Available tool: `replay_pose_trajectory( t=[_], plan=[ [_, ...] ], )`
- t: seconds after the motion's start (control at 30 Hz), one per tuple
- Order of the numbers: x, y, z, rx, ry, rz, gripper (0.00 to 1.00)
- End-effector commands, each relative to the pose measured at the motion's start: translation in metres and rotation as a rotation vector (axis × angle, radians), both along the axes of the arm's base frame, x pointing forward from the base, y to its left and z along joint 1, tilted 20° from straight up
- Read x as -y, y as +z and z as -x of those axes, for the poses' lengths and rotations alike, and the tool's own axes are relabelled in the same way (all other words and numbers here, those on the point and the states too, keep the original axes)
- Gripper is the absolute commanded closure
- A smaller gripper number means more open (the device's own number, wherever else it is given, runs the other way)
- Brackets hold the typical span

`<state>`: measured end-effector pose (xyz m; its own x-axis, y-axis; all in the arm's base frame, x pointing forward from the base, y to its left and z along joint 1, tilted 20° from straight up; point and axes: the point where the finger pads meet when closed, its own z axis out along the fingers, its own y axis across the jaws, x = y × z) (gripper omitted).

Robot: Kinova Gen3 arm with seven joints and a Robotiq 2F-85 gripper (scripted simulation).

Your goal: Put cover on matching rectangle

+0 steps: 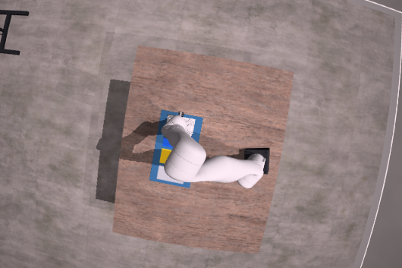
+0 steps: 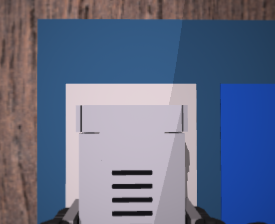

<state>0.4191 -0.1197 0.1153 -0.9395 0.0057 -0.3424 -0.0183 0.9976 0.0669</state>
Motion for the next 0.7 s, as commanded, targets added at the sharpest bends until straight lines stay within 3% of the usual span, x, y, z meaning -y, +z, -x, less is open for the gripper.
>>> replay_pose_trajectory(
  t=[0.0, 0.67],
  plan=[
    [0.0003, 0.0006, -0.0002, 0.001, 0.000, 0.001, 1.00],
    [-0.0001, -0.0040, -0.0020, 0.001, 0.000, 0.001, 1.00]
  ],
)
